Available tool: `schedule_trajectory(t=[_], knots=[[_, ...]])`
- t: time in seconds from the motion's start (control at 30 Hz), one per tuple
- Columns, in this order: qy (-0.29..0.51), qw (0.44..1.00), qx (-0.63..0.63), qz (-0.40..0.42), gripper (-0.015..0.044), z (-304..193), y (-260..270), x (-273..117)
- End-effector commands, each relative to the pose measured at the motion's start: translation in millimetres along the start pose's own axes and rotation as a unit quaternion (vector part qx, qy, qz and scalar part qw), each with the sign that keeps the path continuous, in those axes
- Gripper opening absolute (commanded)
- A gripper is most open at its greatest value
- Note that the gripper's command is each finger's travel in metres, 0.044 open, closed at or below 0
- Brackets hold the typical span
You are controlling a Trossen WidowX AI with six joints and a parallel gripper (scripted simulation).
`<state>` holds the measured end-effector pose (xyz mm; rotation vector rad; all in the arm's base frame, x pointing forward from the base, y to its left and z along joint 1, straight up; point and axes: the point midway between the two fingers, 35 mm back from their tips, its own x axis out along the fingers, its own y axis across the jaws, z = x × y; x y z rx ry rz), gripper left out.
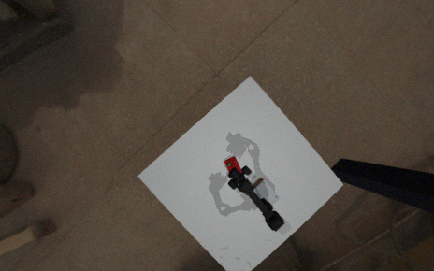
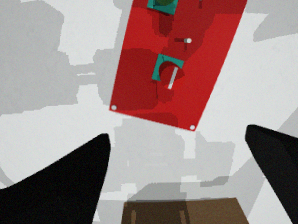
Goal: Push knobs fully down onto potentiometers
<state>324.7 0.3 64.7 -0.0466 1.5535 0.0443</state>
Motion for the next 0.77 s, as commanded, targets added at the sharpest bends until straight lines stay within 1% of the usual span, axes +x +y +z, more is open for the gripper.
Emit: schedule_trajectory(t=[0.0, 0.1, 0.17, 0.73], knots=[[-0.002, 1.0, -0.002, 0.0, 0.044, -54, -1, -4], [-0.002, 1.0, -0.002, 0.0, 0.044, -87, 0, 0], [-0.002, 1.0, -0.002, 0.0, 0.044, -95, 0, 1], [-0.002, 1.0, -0.002, 0.0, 0.044, -95, 0, 1]])
